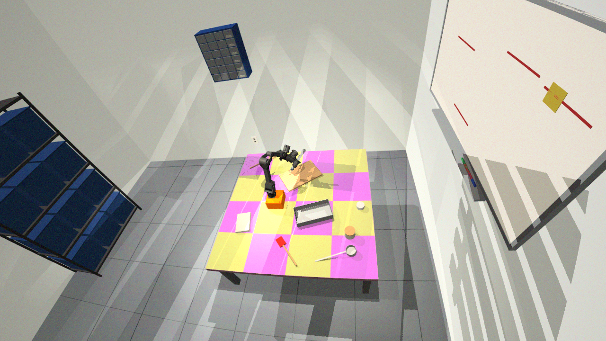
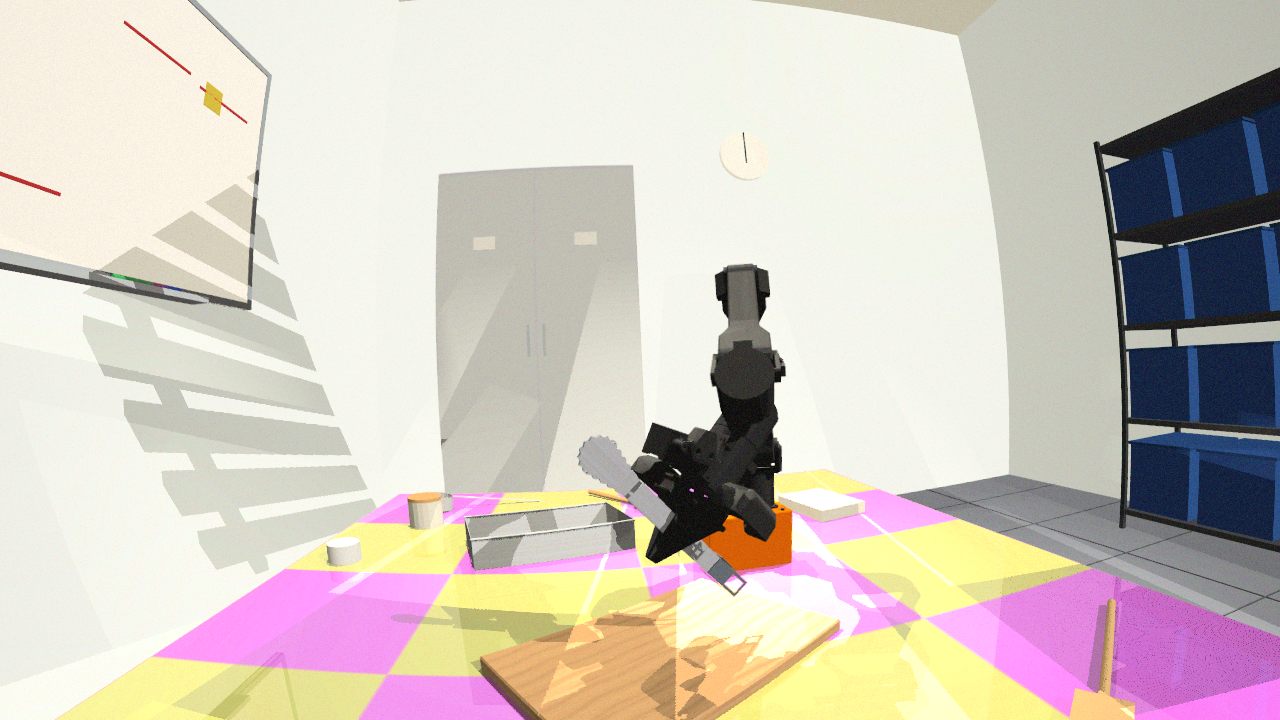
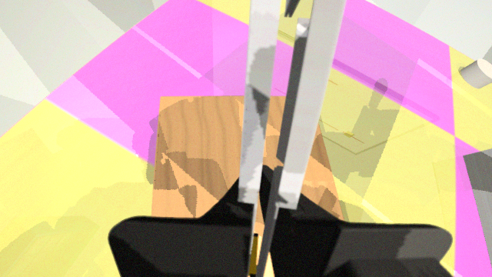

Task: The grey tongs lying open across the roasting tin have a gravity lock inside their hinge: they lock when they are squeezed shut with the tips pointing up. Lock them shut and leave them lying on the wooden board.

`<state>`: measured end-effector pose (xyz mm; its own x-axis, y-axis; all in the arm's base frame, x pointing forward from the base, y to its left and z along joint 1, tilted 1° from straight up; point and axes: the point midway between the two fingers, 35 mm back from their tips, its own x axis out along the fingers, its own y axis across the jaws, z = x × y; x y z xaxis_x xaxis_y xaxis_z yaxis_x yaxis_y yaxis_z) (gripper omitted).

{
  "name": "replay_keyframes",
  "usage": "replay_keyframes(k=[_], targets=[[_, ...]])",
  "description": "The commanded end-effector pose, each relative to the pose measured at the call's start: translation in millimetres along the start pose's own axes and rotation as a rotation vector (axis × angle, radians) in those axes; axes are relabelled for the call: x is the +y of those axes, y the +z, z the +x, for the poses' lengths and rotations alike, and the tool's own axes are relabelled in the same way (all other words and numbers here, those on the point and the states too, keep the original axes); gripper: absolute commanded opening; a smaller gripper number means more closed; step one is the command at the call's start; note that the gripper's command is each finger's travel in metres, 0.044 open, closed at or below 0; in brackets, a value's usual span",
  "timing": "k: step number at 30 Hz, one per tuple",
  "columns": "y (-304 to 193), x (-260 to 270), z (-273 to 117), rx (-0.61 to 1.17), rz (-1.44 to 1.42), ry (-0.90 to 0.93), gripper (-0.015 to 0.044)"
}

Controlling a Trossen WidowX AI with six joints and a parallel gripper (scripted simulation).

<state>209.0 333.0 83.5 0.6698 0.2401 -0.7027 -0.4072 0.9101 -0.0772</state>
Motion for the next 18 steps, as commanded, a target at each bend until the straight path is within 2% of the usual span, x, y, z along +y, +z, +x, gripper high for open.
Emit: replay_keyframes(k=[1,18], targets=[[-2.1,-1.9,-5.8,-0.088,0.006,-0.009,-0.015],[-15.0,-18.6,-35.6,-0.392,0.096,-0.035,-0.015]])
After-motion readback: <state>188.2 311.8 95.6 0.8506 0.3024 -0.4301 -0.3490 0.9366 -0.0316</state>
